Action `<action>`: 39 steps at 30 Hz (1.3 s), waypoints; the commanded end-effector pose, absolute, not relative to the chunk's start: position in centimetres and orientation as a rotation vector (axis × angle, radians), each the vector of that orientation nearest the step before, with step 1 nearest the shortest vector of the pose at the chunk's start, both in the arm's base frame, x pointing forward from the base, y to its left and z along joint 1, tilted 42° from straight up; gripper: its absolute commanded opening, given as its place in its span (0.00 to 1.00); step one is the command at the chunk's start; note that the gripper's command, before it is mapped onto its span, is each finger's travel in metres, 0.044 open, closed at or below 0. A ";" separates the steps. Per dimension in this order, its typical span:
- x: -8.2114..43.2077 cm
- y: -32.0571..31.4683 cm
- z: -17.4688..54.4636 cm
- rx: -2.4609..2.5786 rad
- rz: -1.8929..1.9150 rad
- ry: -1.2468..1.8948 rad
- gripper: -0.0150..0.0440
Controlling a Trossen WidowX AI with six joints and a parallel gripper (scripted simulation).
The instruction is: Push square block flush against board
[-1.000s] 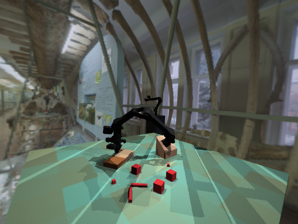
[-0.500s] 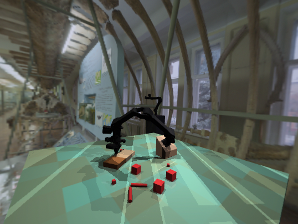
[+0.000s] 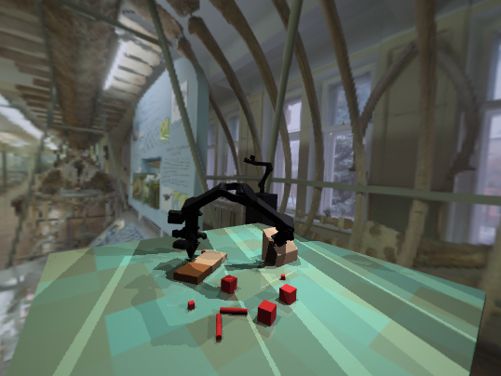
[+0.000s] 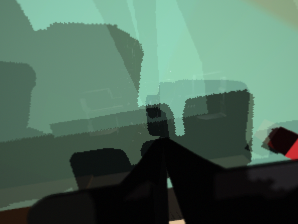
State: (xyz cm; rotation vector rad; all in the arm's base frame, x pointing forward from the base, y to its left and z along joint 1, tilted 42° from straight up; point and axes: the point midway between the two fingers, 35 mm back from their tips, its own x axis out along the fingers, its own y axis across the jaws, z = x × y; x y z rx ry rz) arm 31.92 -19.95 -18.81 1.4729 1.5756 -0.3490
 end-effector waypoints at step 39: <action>24.9 -12.3 -6.6 1.475 -0.343 1.594 0.25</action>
